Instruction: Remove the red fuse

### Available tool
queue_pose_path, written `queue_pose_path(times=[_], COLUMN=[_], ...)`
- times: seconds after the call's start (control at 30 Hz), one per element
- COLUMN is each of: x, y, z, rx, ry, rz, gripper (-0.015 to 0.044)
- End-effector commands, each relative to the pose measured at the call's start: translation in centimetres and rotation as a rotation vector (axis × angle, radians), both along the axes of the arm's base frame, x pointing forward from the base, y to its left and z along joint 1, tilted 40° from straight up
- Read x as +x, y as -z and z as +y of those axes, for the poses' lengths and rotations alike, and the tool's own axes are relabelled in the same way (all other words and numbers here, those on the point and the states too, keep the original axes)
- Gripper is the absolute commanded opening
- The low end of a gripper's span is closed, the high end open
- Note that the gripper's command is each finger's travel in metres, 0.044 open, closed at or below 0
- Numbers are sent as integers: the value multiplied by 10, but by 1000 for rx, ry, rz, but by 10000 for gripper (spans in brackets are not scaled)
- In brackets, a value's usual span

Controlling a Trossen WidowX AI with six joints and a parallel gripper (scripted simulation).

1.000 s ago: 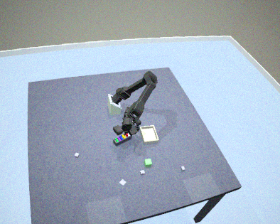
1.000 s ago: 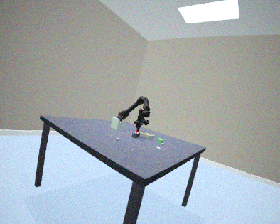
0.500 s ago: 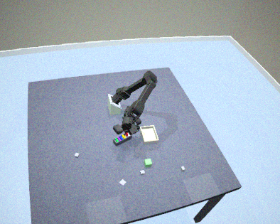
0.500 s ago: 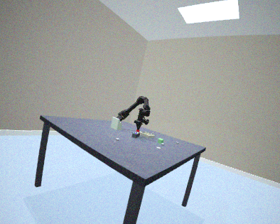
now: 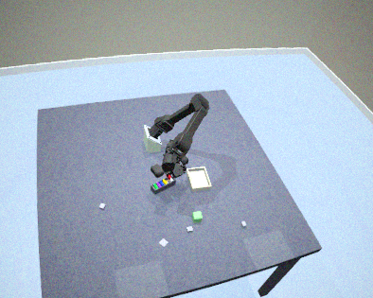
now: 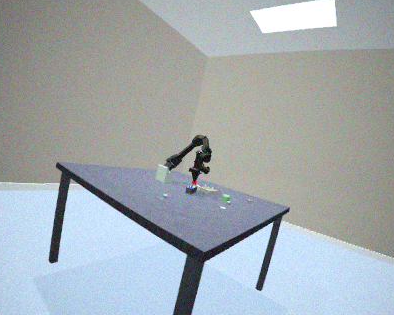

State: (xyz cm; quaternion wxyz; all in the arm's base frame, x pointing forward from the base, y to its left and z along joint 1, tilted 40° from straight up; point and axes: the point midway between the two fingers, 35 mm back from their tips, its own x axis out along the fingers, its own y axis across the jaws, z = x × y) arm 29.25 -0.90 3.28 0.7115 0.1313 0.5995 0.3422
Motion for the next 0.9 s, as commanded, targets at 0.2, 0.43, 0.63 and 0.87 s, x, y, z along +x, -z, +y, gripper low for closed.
queue_pose_path(times=[0.2, 0.43, 0.63, 0.87], x=[0, 3, 12, 16], y=[-13, -21, -46, -76], z=[-12, -7, 22, 59], rx=[-6, -10, -19, -19], ry=[-4, -3, -2, -1], rz=[-5, -4, -4, -6], gripper=[0, 0, 0, 0])
